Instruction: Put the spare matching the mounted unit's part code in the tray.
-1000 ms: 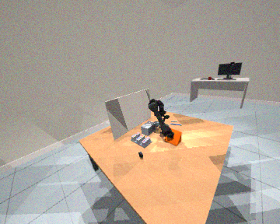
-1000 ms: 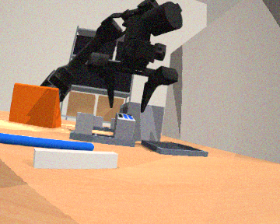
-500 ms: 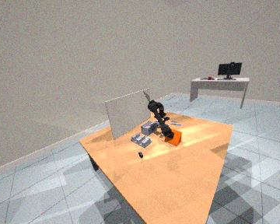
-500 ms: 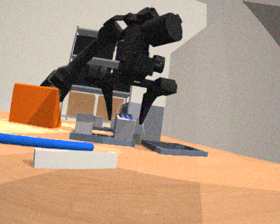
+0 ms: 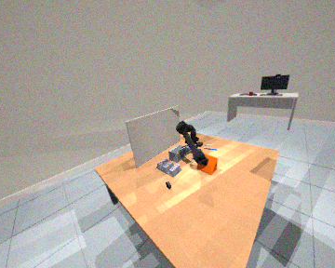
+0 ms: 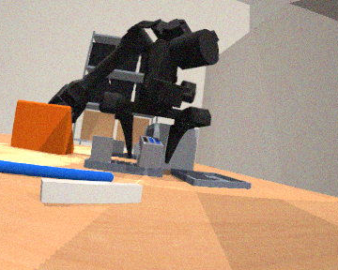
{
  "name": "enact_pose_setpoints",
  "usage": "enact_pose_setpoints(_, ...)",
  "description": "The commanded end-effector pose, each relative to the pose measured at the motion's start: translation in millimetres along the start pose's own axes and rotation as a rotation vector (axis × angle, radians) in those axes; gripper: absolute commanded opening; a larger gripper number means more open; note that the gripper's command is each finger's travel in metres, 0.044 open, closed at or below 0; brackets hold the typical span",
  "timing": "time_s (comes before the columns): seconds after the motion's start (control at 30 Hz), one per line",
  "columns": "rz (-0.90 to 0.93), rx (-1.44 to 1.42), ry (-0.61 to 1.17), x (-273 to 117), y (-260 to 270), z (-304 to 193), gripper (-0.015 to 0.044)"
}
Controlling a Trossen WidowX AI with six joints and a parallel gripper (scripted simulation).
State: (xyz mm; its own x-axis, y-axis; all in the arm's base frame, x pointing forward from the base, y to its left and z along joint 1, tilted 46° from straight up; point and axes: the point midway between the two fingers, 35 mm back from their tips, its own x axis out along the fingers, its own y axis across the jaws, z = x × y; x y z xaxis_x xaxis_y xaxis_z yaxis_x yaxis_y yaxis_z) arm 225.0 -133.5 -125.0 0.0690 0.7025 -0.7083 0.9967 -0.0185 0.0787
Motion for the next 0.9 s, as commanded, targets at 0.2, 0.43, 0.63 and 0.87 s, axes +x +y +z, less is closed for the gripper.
enact_pose_setpoints(0.2,0.001,0.004,0.008,5.2,-0.7,-1.7,0.0300)
enact_pose_setpoints(0.43,-0.003,0.001,0.004,4.1,-1.1,-1.0,0.0142)
enact_pose_setpoints(0.63,-0.003,0.001,0.004,4.1,-1.1,-1.0,0.0103)
enact_pose_setpoints(0.87,-0.003,0.001,0.004,4.1,-1.1,-1.0,0.0000)
